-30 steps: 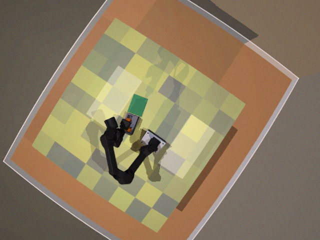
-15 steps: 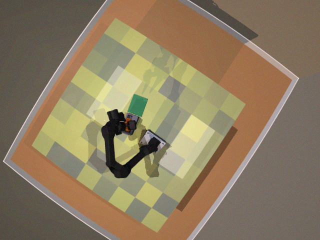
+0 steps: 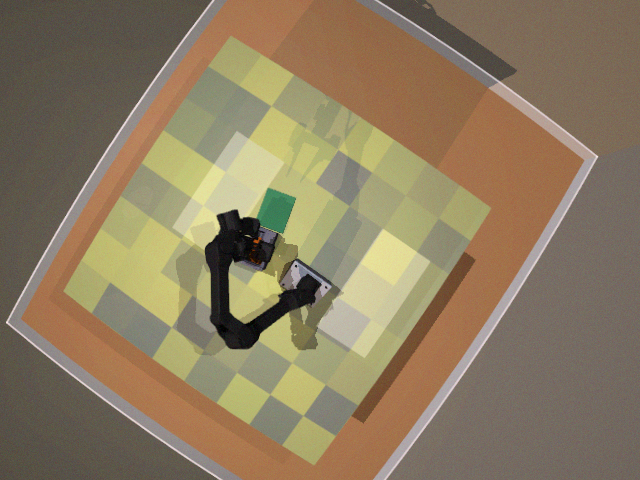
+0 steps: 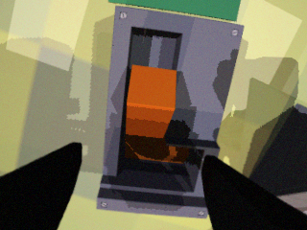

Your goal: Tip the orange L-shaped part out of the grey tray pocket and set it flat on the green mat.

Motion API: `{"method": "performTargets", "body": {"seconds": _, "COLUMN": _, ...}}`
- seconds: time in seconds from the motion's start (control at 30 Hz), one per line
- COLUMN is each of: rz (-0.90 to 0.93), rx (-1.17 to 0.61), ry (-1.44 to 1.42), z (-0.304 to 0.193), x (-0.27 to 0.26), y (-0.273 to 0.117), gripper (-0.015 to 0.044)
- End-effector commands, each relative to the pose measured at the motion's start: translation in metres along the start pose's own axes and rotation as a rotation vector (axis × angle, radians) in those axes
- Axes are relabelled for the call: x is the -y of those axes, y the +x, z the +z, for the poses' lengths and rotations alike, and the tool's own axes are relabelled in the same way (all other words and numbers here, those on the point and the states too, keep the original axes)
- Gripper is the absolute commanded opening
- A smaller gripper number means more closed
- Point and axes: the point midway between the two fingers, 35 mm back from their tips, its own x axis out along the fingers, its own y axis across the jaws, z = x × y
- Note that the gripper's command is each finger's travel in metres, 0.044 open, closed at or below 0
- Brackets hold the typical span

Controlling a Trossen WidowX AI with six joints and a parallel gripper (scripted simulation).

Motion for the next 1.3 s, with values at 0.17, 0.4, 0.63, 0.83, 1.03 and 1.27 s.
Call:
{"method": "performTargets", "body": {"seconds": 0.17, "rz": -0.006, "rx": -0.001, "ry": 0.011, "z": 0.0, "x": 0.001, "y": 0.027, "gripper": 0.028}}
{"method": "performTargets", "body": {"seconds": 0.4, "rz": -0.006, "rx": -0.001, "ry": 0.011, "z": 0.0, "x": 0.001, "y": 0.035, "gripper": 0.028}}
{"method": "performTargets", "body": {"seconds": 0.63, "rz": -0.005, "rx": -0.001, "ry": 0.011, "z": 0.001, "x": 0.0, "y": 0.046, "gripper": 0.028}}
{"method": "performTargets", "body": {"seconds": 0.83, "rz": -0.005, "rx": -0.001, "ry": 0.011, "z": 0.0, "x": 0.0, "y": 0.056, "gripper": 0.028}}
{"method": "performTargets", "body": {"seconds": 1.03, "rz": -0.005, "rx": -0.002, "ry": 0.011, "z": 0.0, "x": 0.001, "y": 0.065, "gripper": 0.028}}
{"method": "performTargets", "body": {"seconds": 1.27, "rz": -0.005, "rx": -0.003, "ry": 0.011, "z": -0.001, "x": 0.001, "y": 0.075, "gripper": 0.028}}
